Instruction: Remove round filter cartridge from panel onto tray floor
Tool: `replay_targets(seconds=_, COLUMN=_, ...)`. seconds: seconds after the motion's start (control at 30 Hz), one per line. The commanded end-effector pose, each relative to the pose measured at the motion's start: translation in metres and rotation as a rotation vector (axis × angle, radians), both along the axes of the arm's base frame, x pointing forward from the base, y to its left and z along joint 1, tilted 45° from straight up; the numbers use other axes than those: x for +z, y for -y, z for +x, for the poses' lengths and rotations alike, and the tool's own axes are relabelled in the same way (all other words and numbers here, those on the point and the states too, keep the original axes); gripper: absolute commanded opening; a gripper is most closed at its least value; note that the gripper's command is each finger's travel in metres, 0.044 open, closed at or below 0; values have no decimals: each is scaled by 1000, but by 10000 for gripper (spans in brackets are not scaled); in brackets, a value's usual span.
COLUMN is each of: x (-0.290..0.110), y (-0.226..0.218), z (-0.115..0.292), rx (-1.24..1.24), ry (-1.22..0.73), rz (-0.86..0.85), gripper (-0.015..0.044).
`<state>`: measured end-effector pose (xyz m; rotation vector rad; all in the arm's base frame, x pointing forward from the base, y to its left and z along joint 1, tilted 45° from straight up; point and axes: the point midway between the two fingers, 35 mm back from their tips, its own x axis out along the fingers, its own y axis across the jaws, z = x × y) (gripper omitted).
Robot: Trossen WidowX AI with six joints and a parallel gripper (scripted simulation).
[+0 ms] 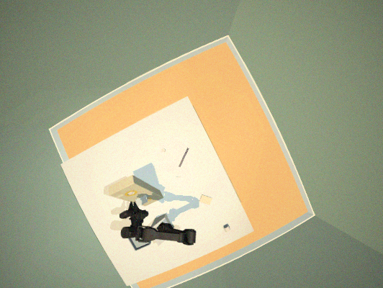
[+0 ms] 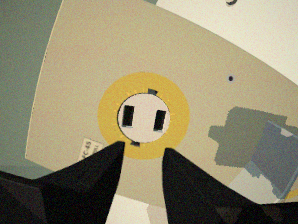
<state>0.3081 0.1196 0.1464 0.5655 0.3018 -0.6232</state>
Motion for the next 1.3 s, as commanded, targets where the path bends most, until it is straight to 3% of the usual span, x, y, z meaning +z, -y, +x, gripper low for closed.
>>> replay_targets(seconds=0.0, x=-2, y=-2, z=-1, rx=0, ry=3, rz=-8, gripper=107)
replay_targets(seconds=1.27, x=-24, y=25, z=42, rx=0, ry=7, rz=-9, gripper=107)
